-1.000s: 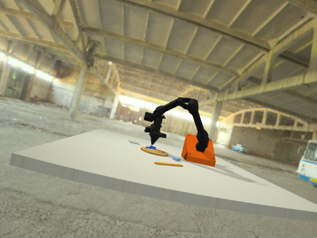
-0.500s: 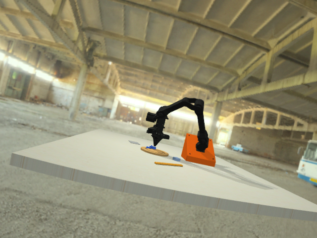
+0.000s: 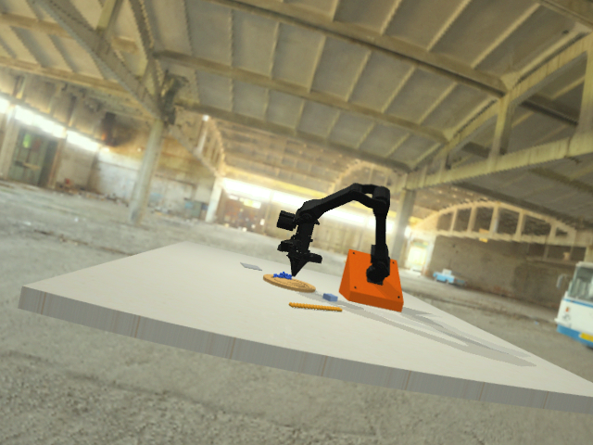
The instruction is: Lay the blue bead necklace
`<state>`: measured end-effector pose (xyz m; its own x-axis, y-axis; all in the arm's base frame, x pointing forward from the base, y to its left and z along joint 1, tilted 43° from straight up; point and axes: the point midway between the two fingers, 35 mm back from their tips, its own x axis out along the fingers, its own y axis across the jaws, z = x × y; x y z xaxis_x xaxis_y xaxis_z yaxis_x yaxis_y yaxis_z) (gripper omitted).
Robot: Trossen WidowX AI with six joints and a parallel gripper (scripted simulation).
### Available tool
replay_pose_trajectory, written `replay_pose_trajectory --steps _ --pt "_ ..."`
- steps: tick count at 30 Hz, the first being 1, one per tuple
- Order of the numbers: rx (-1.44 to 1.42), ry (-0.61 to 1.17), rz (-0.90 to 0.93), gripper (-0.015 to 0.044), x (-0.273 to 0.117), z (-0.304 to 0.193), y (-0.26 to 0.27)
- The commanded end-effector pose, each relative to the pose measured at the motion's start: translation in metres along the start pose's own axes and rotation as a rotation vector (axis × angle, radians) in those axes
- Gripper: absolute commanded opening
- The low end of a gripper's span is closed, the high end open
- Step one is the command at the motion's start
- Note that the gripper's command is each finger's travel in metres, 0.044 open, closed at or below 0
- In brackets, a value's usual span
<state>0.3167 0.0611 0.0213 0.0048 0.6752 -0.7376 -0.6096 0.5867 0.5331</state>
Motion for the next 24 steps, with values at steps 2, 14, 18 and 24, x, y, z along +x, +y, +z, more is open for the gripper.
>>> replay_pose_trajectory --steps 2,14,18,24 --pt "0.004 0.003 0.008 0.0 0.009 -0.001 0.003" --pt "0.004 0.002 0.009 0.0 0.023 -0.001 0.003" --pt "-0.004 -0.001 0.0 0.0053 0.019 0.001 0.002" --pt "-0.004 -0.001 0.0 0.021 0.019 0.001 0.002"
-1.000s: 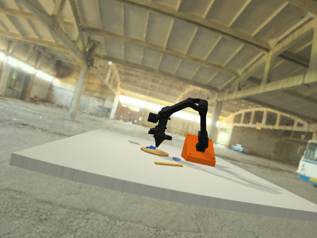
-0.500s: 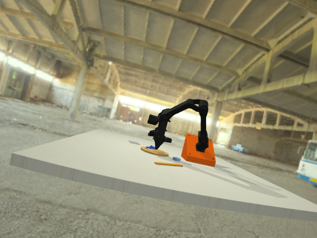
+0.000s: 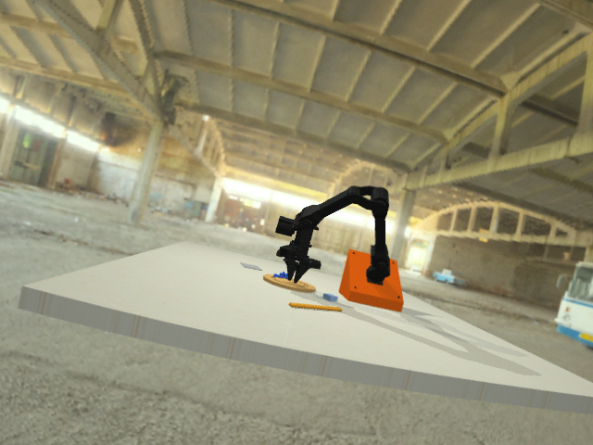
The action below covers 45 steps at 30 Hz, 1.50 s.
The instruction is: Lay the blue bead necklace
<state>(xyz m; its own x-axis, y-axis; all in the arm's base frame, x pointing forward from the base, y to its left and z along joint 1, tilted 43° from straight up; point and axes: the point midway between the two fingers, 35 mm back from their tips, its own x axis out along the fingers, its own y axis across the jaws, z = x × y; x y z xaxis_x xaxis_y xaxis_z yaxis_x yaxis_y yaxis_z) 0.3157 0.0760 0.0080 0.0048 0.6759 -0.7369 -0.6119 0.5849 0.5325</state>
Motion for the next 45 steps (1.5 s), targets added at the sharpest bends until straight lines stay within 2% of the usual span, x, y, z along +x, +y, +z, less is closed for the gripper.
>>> replay_pose_trajectory --steps 1,9,22,23,25,37,45 --pt "-0.001 -0.001 -0.001 0.0236 0.0 0.0 0.0" --pt "0.003 0.002 0.003 0.044 -0.01 -0.001 0.0" --pt "0.007 0.003 0.007 0.044 -0.02 -0.004 0.001" --pt "0.01 0.004 0.007 0.0414 -0.021 -0.004 0.0" --pt "0.037 0.005 0.004 0.038 -0.022 -0.007 -0.01" --pt "0.28 0.006 0.0 0.038 -0.033 -0.05 -0.093" --pt "0.293 0.005 0.002 0.038 -0.016 -0.053 -0.097"
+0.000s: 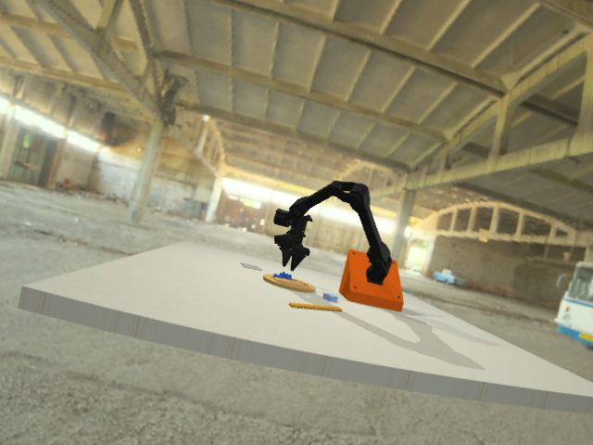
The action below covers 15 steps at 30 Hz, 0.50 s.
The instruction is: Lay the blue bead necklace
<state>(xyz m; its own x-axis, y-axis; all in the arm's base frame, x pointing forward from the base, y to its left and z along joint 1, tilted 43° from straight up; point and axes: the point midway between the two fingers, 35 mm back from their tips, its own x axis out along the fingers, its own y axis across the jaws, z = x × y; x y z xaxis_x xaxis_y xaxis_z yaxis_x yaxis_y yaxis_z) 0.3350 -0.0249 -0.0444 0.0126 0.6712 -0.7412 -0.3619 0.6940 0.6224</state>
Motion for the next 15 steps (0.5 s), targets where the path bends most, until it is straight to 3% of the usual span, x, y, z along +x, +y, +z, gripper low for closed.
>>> replay_pose_trajectory --steps 1,15 --pt "0.005 0.011 0.01 0.038 0.015 -0.002 0.001" --pt "-0.001 0.005 0.003 0.038 0.02 0.0 0.0"
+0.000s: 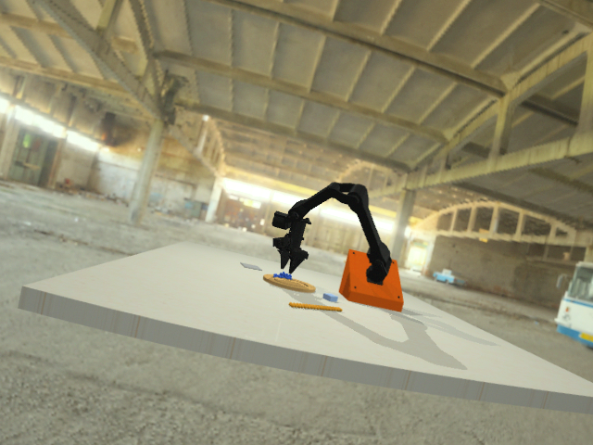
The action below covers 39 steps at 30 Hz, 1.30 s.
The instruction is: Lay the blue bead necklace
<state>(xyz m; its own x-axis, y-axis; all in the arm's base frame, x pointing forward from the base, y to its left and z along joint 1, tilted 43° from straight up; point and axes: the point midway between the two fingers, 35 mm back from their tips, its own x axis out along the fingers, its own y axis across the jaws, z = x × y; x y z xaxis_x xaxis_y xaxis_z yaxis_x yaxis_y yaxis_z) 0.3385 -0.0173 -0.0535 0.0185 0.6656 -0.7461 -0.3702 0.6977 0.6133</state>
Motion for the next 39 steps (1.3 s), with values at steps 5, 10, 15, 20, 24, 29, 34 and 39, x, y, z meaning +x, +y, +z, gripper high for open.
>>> replay_pose_trajectory --steps 5,10,15,20,24,29,34,39 --pt "0.011 0.01 0.016 0.038 0.016 -0.004 0.003" --pt "0.014 0.013 0.019 0.038 0.023 -0.005 0.003" --pt "0.014 0.013 0.02 0.038 0.024 -0.005 0.004" --pt "0.008 0.01 0.013 0.0354 0.022 -0.004 0.003" --pt "0.008 0.01 0.013 0.0249 0.022 -0.004 0.003" --pt "0.008 0.01 0.013 0.0137 0.022 -0.004 0.003" --pt "0.008 0.01 0.013 0.0104 0.022 -0.004 0.003" --pt "0.008 0.01 0.013 0.007 0.022 -0.004 0.003"
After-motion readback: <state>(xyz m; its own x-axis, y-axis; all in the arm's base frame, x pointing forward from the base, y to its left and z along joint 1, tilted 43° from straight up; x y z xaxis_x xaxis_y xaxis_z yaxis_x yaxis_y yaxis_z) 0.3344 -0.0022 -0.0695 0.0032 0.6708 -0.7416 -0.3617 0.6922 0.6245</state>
